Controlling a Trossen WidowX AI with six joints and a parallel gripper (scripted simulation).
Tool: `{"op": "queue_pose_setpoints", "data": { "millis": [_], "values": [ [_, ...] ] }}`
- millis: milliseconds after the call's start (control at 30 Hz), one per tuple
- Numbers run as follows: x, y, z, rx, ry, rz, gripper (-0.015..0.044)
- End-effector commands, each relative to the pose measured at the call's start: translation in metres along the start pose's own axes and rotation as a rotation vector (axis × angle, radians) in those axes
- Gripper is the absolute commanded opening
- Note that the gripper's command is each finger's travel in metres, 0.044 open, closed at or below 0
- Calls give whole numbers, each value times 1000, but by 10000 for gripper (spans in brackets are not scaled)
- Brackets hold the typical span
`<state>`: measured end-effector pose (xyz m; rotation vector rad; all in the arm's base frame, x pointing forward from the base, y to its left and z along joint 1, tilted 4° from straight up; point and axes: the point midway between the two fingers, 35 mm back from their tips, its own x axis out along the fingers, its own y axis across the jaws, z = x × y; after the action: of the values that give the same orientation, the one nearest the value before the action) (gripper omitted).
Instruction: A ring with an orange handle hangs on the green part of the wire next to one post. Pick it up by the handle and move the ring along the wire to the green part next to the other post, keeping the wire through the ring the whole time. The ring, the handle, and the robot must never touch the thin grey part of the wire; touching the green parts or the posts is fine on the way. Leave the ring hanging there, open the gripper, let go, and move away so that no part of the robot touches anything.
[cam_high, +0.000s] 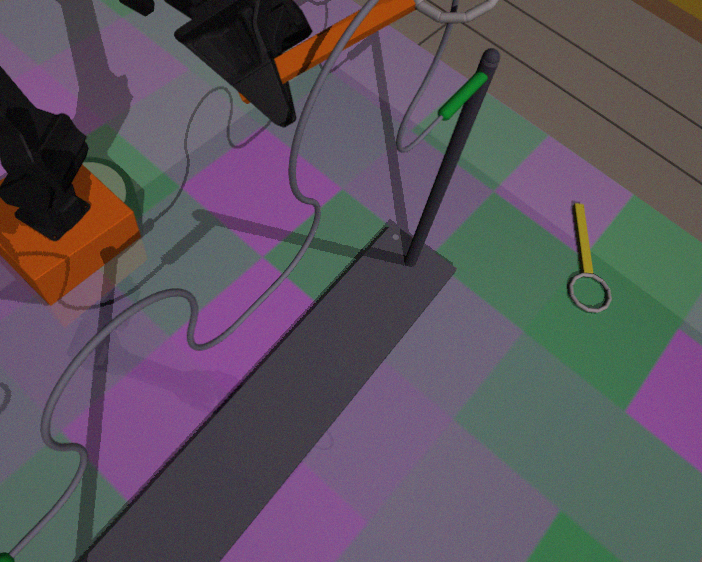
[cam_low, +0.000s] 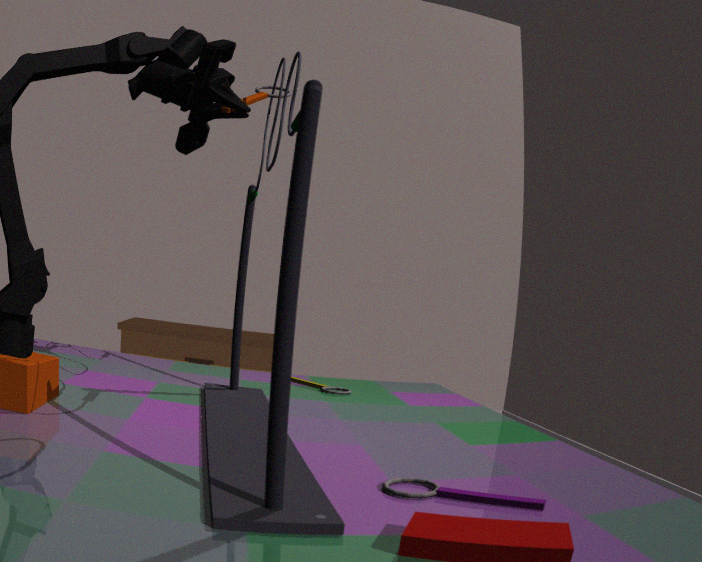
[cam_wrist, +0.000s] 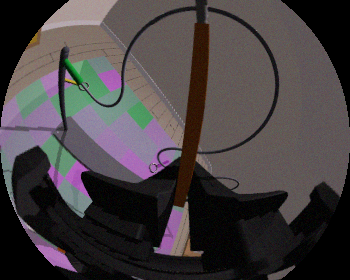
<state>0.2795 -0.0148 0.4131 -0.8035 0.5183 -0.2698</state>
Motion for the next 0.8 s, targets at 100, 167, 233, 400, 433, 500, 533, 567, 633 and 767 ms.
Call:
{"op": "queue_pose_setpoints", "data": {
  "millis": [100, 167, 233, 400, 433, 500, 533, 567, 633, 767],
  "values": [
    [0, -2, -1, -78, 12, -41, -150],
    [0, -3, -1, -99, 15, -53, -150],
    [0, -3, -1, -121, 17, -65, -150],
    [0, -5, 0, -175, 24, -95, -150],
    [-1, -6, 0, -186, 25, -101, -150],
    [-1, -7, 0, -208, 27, -113, -150],
    [-1, -7, 0, -218, 29, -119, -150],
    [-1, -7, 0, -229, 30, -125, -150],
    [-1, -8, 0, -251, 32, -137, -150],
    [-2, -10, 1, -294, 38, -161, -150]
  ]
}}
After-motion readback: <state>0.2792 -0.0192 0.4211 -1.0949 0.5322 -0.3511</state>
